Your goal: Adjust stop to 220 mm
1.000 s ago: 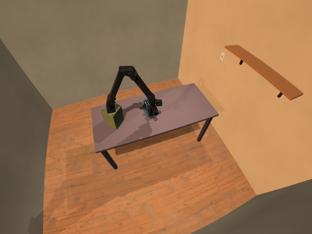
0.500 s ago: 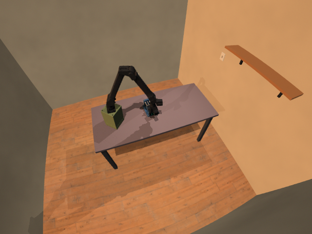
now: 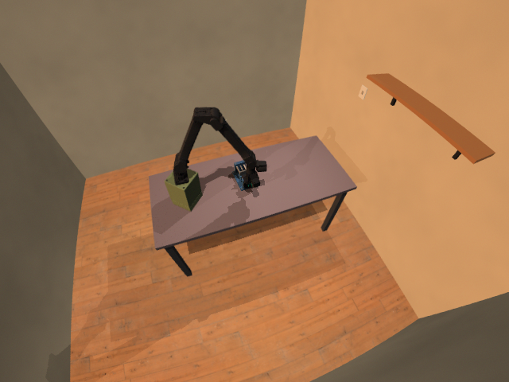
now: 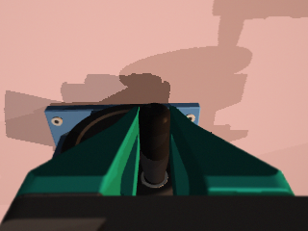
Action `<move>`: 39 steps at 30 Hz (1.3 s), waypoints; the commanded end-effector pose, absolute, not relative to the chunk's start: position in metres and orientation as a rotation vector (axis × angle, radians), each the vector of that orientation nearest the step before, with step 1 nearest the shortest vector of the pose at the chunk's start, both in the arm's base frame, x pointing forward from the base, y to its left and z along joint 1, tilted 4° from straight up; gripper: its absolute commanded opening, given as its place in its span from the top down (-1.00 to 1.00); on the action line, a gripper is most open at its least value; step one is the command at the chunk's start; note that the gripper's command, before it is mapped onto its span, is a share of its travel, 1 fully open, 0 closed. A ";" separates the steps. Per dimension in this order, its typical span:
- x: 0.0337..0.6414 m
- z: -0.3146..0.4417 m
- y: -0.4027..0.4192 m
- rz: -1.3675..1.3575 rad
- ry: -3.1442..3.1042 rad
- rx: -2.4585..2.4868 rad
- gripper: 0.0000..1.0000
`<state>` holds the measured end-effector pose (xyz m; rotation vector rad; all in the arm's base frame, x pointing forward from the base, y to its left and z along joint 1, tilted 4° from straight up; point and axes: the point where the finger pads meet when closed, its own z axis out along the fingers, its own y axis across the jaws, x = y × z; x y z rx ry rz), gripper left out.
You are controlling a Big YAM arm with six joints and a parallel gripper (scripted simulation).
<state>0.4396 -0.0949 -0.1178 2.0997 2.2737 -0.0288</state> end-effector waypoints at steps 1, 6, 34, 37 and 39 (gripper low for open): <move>0.482 -0.078 -0.093 0.053 2.217 2.043 0.87; 0.489 -0.078 -0.093 0.054 2.216 2.043 0.87; 0.511 -0.087 -0.090 0.055 2.219 2.045 0.87; 0.513 -0.100 -0.089 0.044 2.228 2.053 0.87; 0.517 -0.104 -0.089 0.044 2.227 2.052 0.87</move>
